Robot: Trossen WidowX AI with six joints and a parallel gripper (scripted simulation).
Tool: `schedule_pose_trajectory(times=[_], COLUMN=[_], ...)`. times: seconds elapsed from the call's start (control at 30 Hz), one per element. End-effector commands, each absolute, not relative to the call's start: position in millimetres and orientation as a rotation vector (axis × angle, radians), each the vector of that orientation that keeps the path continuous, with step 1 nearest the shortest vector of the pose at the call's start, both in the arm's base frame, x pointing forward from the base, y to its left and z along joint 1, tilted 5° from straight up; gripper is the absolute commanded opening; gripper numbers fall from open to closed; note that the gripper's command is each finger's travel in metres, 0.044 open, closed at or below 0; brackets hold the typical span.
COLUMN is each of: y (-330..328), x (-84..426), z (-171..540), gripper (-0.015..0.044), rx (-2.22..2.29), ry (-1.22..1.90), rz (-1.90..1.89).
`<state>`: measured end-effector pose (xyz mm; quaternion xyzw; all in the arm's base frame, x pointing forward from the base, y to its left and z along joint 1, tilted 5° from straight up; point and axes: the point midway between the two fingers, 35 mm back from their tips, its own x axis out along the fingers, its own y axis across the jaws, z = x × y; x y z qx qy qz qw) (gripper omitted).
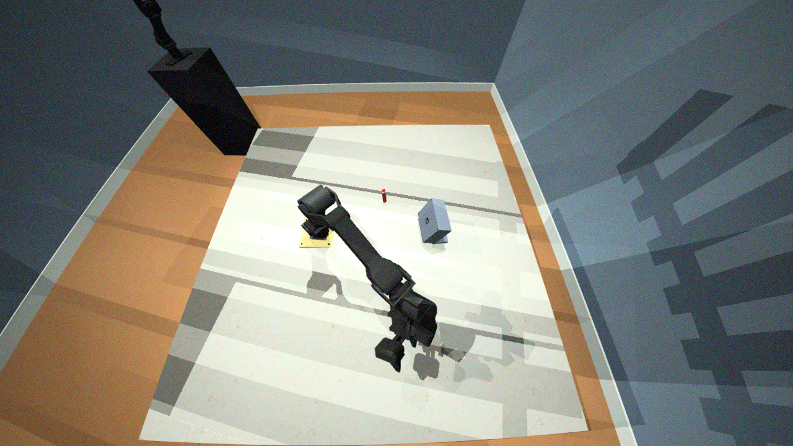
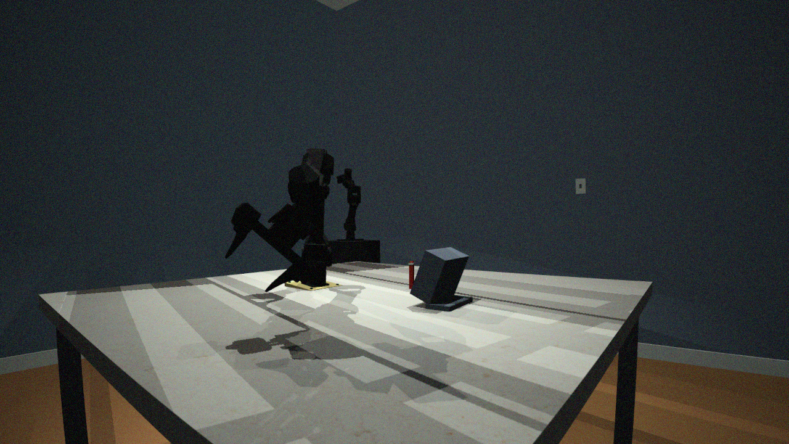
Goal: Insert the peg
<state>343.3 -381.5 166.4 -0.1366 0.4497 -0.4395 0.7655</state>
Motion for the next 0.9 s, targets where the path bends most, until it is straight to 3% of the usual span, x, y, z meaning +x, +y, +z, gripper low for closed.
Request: schedule_pose_trajectory(times=[0.0,0.87], y=[-361.7,-206.8], x=[354.7,418.5], z=[165.0,154.2], gripper=[0.044,0.044], rx=[-0.314,-0.244], ry=[0.985,0.989], rz=[-0.899,-0.543])
